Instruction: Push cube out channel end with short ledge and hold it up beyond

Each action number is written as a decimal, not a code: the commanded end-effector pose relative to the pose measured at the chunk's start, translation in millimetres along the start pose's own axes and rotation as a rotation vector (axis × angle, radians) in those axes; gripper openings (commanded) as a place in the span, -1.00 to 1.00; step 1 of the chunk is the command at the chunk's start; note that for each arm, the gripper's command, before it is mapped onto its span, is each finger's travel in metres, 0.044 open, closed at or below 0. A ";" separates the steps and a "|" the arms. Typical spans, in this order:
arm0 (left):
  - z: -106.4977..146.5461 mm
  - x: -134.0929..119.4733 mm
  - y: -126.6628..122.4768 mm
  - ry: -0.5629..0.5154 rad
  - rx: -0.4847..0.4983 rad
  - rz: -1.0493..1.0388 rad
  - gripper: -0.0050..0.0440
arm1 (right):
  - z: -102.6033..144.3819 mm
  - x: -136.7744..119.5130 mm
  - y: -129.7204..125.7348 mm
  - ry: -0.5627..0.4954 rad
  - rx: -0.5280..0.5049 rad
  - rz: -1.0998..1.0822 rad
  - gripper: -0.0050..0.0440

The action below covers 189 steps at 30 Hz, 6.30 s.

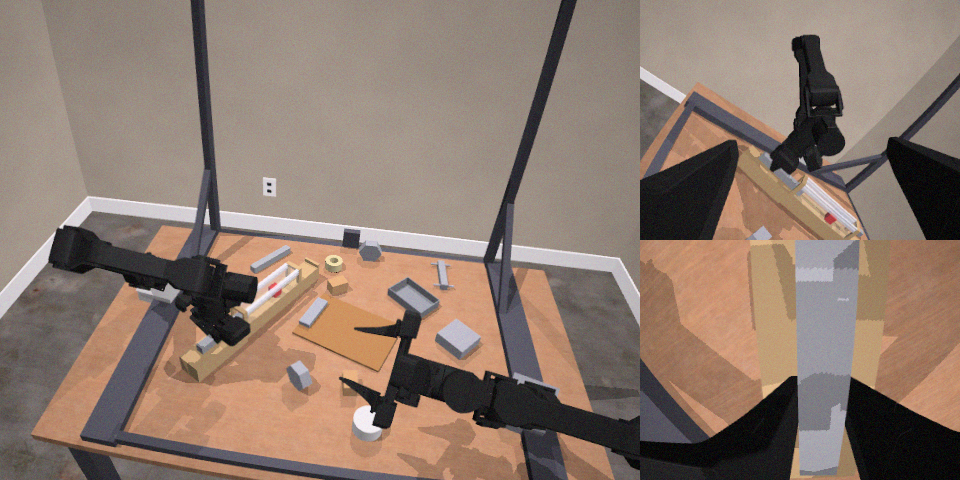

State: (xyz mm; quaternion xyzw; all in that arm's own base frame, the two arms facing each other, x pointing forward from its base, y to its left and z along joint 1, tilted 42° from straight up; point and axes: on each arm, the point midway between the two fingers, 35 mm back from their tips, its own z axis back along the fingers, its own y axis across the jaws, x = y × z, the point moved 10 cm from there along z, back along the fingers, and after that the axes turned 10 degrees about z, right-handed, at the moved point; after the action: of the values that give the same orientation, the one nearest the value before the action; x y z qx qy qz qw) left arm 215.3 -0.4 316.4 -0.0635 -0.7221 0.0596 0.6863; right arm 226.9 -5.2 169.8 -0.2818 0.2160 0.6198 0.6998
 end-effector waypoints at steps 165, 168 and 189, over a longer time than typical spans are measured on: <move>0.5 3.9 -1.0 -0.010 -0.005 0.004 0.84 | 3.0 349.3 69.5 -0.258 -0.063 -0.122 -0.18; 0.5 3.9 -1.0 -0.010 -0.005 0.004 0.84 | 3.0 349.3 69.5 -0.258 -0.063 -0.122 -0.18; 0.5 3.9 -1.0 -0.010 -0.005 0.004 0.84 | -9.9 349.4 68.2 -0.268 -0.065 -0.128 -0.18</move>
State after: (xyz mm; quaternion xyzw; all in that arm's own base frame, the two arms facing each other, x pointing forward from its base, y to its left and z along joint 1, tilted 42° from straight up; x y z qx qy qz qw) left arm 215.3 -0.4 316.4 -0.0635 -0.7221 0.0596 0.6863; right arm 205.7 255.8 -72.1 -0.2345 0.0876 0.6128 0.7496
